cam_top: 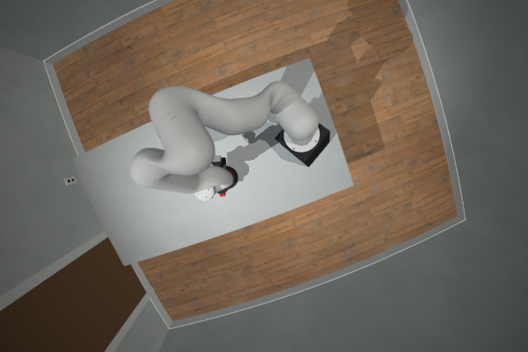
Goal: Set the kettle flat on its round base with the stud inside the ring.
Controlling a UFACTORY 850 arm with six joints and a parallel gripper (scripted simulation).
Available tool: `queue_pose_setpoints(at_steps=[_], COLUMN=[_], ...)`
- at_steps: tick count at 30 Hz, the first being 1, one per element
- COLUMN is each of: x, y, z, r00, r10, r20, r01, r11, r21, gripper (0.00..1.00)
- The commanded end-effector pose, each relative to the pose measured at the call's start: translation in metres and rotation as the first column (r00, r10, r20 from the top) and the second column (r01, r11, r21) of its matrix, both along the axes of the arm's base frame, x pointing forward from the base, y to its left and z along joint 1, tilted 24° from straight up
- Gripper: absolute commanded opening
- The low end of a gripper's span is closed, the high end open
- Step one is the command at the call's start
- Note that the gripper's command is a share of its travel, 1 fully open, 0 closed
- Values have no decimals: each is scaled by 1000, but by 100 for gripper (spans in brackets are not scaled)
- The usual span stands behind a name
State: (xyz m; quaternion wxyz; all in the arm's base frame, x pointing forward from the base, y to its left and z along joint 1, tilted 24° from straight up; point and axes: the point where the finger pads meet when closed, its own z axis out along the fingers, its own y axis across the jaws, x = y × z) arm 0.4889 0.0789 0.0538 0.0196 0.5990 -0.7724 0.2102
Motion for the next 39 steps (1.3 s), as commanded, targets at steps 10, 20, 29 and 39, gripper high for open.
queue_pose_setpoints(at_steps=[10,20,29,39], x=[1,1,1,2], y=[0,0,-1,-1], z=[0,-2,-2,-3], r00=[1000,1000,1000,1000], r10=[0,0,0,0], r20=[2,2,2,2], r01=[0,0,0,0], r11=[1000,1000,1000,1000], r21=[1,1,1,1], gripper=[0,0,0,0])
